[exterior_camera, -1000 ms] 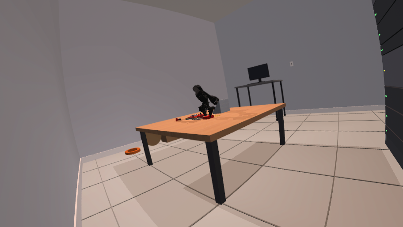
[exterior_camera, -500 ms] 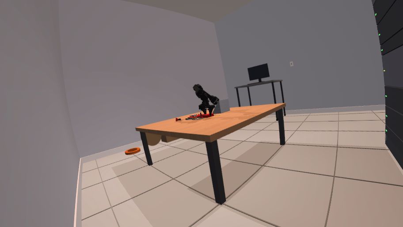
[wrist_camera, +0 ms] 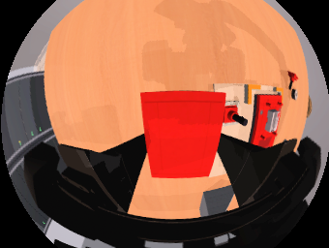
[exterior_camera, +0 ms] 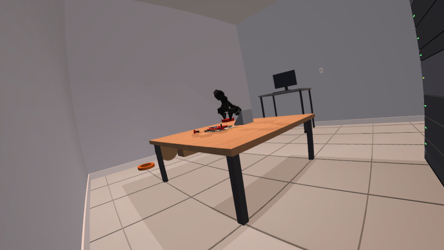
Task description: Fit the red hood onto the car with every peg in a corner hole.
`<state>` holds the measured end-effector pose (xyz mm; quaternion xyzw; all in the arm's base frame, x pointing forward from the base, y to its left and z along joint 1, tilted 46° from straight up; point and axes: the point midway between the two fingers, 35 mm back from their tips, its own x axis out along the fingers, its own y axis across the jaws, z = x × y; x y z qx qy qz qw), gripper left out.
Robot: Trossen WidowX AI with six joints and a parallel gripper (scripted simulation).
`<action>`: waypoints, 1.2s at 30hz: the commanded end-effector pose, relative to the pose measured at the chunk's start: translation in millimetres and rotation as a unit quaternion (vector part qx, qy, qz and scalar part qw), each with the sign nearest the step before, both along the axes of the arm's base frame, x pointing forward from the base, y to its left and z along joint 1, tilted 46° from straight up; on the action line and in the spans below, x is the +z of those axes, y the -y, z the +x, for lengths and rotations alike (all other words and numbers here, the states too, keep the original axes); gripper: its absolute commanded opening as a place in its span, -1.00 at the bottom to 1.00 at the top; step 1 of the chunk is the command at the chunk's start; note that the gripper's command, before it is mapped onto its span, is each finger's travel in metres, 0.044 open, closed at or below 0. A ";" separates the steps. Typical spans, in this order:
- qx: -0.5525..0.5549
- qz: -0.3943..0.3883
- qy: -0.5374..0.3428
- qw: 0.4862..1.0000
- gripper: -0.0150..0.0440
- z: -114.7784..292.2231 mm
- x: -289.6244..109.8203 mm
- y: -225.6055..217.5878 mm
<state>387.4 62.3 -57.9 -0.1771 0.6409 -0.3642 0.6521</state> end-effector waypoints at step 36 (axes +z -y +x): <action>0.032 0.009 -0.027 0.999 -0.49 -23.4 136.2 103.1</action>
